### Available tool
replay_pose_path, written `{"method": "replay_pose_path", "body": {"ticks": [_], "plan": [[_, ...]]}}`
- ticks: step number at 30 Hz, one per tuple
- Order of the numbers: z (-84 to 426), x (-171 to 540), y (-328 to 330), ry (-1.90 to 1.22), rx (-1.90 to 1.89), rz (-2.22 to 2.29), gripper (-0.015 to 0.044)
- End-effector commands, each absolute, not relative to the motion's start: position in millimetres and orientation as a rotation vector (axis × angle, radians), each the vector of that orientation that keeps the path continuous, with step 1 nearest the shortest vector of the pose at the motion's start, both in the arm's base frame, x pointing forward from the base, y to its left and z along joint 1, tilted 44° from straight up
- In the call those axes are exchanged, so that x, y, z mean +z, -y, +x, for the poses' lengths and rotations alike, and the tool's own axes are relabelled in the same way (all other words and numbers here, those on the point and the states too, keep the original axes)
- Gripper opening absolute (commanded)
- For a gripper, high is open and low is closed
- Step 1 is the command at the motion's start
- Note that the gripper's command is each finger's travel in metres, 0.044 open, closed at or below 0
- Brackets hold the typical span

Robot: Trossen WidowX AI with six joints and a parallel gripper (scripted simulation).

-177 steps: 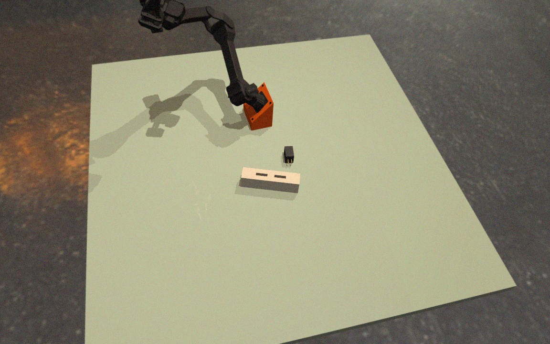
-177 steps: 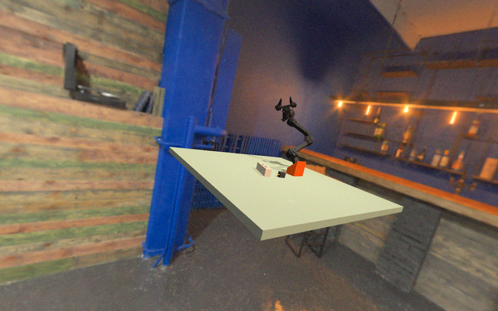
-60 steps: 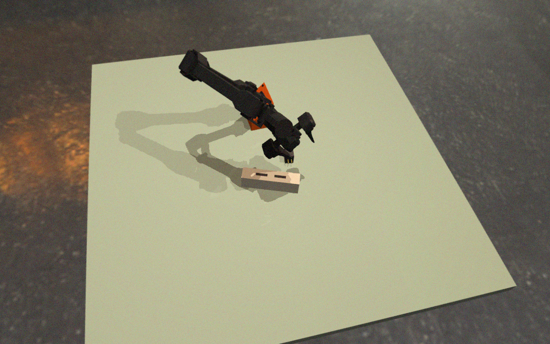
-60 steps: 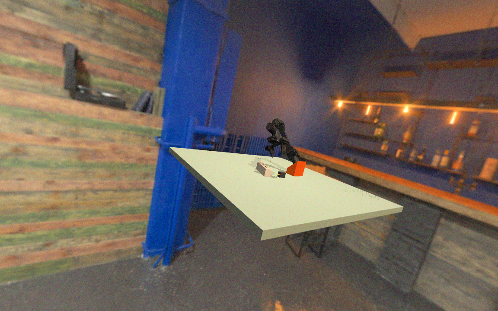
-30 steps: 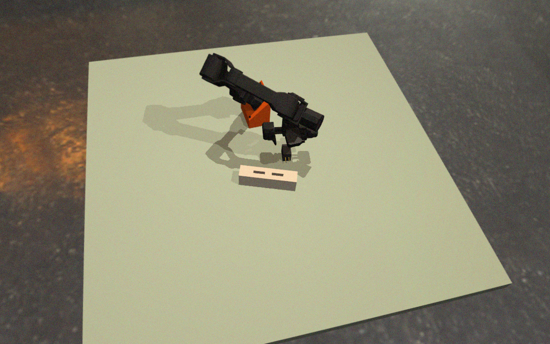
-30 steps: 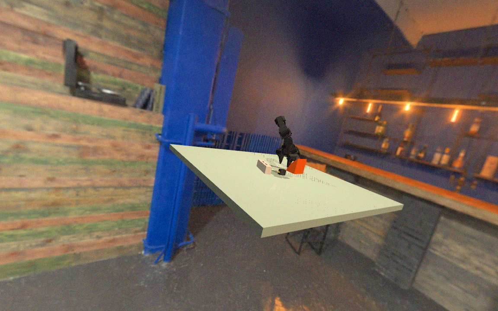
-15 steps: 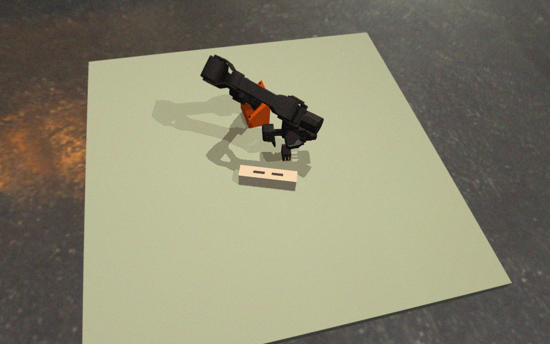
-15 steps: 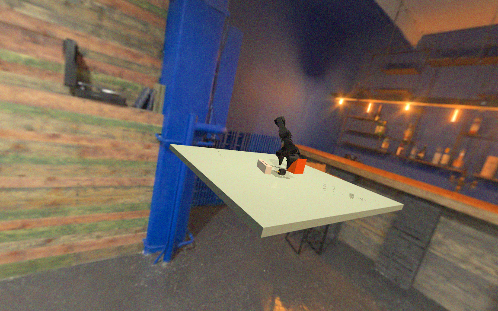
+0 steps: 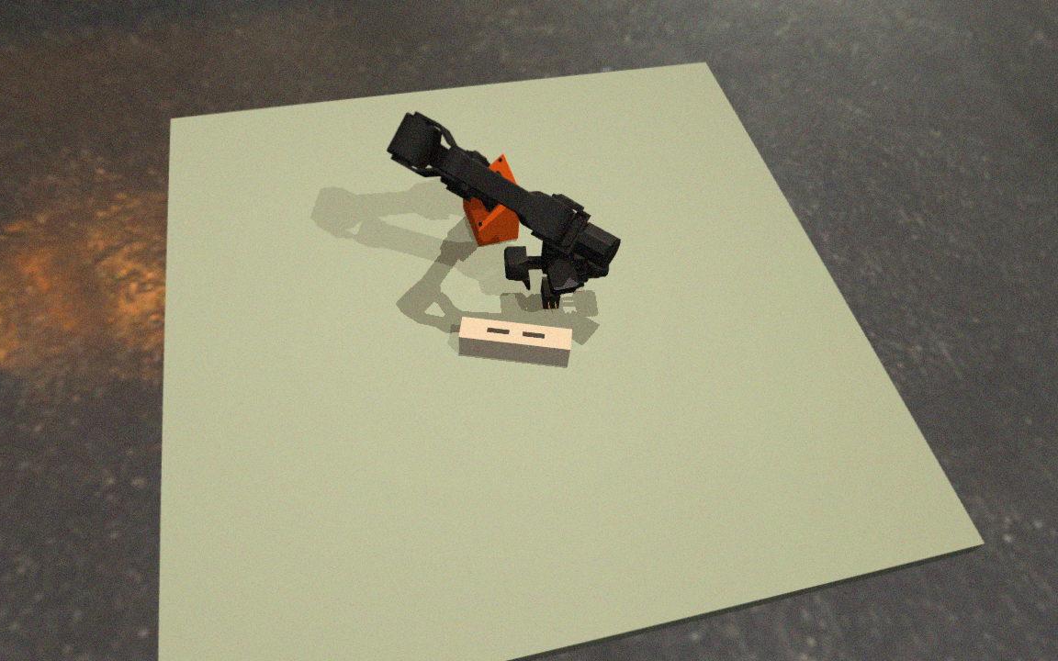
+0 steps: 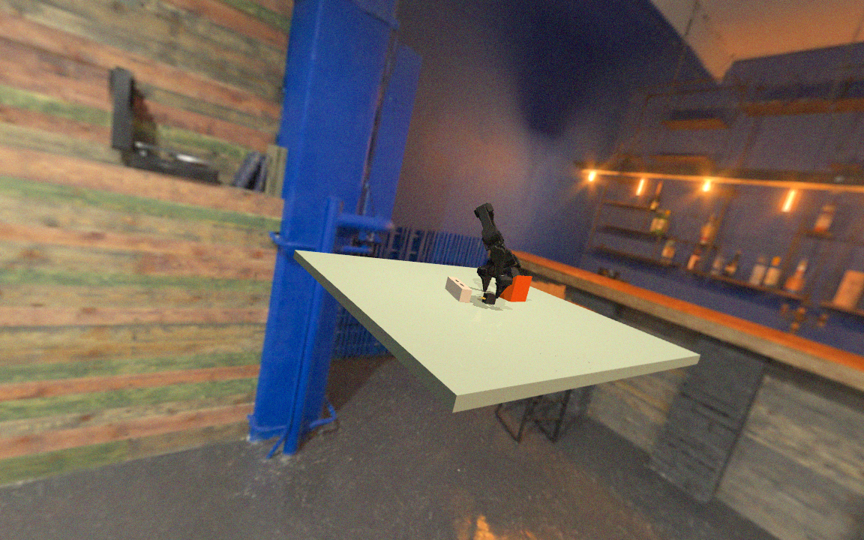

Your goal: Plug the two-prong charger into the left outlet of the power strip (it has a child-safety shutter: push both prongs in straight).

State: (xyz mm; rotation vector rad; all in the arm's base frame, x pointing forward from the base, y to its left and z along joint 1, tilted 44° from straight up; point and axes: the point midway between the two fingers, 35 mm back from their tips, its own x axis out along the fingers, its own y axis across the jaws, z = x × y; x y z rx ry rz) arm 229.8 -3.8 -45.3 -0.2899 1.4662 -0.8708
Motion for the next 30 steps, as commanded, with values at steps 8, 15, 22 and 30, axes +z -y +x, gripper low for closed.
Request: {"method": "replay_pose_path", "body": {"ticks": [8,15,22,30], "plan": [[224.9,-58.9,18.2,-1.477,-0.876,-0.303,0.044],[223.2,-66.3,26.0,-1.477,-0.878,-0.304,0.044],[225.6,-65.4,24.3,-1.468,-0.876,-0.294,0.0387],[225.6,-65.4,24.3,-1.468,-0.876,-0.294,0.0177]]}}
